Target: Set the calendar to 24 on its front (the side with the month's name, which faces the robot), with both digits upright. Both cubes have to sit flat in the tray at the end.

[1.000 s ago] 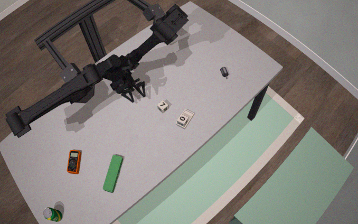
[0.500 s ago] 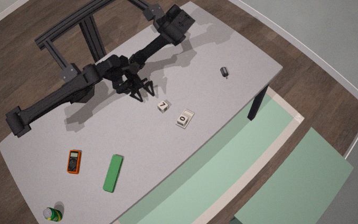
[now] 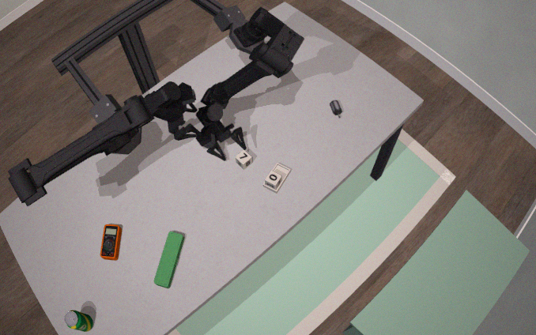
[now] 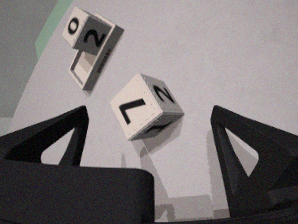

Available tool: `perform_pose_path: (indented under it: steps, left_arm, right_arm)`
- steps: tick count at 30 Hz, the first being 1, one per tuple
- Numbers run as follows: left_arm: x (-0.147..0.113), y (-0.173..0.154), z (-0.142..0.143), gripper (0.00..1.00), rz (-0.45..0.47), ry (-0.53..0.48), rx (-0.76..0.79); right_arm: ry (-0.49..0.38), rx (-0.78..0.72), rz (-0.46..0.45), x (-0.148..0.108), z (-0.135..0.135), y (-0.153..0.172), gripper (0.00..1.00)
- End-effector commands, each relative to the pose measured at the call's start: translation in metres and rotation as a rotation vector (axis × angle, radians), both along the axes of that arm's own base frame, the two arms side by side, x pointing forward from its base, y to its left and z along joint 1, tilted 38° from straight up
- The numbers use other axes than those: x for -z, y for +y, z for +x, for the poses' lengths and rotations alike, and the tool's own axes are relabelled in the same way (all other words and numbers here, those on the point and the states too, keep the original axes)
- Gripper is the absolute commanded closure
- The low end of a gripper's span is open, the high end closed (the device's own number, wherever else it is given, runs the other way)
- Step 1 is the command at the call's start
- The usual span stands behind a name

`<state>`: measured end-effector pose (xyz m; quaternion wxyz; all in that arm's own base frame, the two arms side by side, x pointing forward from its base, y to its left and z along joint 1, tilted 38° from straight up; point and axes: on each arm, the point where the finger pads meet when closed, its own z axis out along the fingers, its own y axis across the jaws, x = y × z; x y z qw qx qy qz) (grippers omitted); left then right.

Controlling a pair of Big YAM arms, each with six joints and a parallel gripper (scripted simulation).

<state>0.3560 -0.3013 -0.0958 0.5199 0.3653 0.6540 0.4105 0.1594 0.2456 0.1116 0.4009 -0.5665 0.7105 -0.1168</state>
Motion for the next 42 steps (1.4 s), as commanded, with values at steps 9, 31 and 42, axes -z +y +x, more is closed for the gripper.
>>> perform_pose_path:
  steps: [9,31,42]
  left_arm:
    - [-0.025,-0.032,0.046,0.0,-0.49,0.094,-0.057]
    - [-0.052,-0.043,0.078,0.0,-1.113,0.348,-0.36]
    - [-0.073,-0.031,0.074,0.0,-1.382,0.409,-0.63]
  right_arm:
    - [-0.003,0.005,0.042,-0.018,0.002,0.012,0.0]
    - [-0.003,0.005,0.042,-0.018,0.002,0.012,0.0]
    - [-0.003,0.005,0.042,-0.018,0.002,0.012,0.0]
